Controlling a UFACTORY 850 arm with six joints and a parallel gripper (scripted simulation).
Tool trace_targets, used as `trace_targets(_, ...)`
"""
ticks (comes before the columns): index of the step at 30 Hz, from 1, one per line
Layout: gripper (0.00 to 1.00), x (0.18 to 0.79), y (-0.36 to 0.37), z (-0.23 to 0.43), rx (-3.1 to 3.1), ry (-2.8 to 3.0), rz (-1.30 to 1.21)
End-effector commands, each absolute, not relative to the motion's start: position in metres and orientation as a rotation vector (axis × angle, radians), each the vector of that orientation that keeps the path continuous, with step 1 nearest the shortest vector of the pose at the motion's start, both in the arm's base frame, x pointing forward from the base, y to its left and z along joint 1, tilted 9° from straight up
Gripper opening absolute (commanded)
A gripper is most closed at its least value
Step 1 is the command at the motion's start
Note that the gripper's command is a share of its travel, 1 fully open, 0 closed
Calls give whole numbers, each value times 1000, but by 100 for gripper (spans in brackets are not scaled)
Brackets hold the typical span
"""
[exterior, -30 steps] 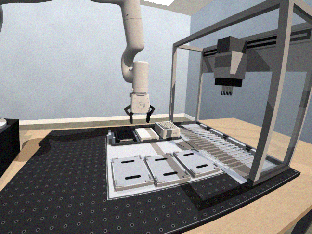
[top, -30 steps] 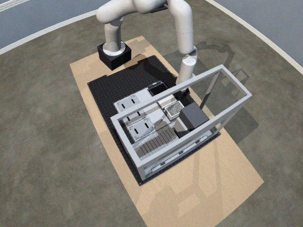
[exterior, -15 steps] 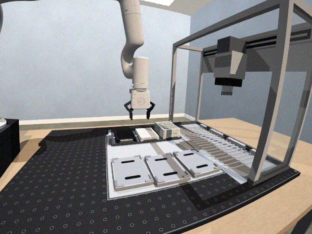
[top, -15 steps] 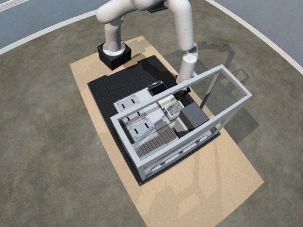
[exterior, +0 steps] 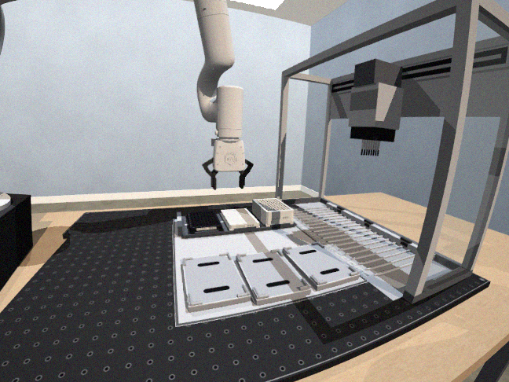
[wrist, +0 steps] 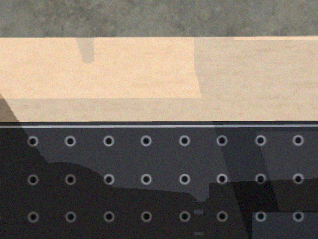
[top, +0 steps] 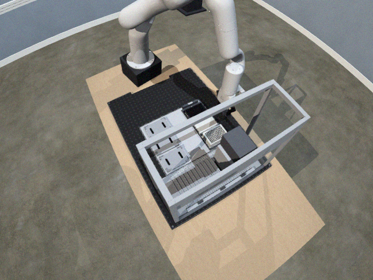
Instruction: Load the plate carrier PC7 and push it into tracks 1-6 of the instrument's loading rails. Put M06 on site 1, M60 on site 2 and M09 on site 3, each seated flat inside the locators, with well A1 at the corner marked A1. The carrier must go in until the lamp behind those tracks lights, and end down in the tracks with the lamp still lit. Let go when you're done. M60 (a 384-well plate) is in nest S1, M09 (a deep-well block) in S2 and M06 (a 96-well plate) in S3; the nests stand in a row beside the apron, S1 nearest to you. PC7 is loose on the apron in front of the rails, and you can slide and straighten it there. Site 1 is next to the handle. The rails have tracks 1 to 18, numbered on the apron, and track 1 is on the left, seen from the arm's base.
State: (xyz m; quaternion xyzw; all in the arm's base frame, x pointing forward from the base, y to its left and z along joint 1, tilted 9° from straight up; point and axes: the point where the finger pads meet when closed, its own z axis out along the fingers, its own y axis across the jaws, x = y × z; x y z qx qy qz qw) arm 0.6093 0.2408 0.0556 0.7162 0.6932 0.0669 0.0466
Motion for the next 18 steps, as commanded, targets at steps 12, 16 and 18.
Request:
trace_targets(12, 100, 607, 241, 77, 2185, 2115, 208)
trace_targets(16, 100, 606, 240, 84, 2185, 2115, 208)
trace_targets(18, 100, 605, 240, 87, 2185, 2115, 208)
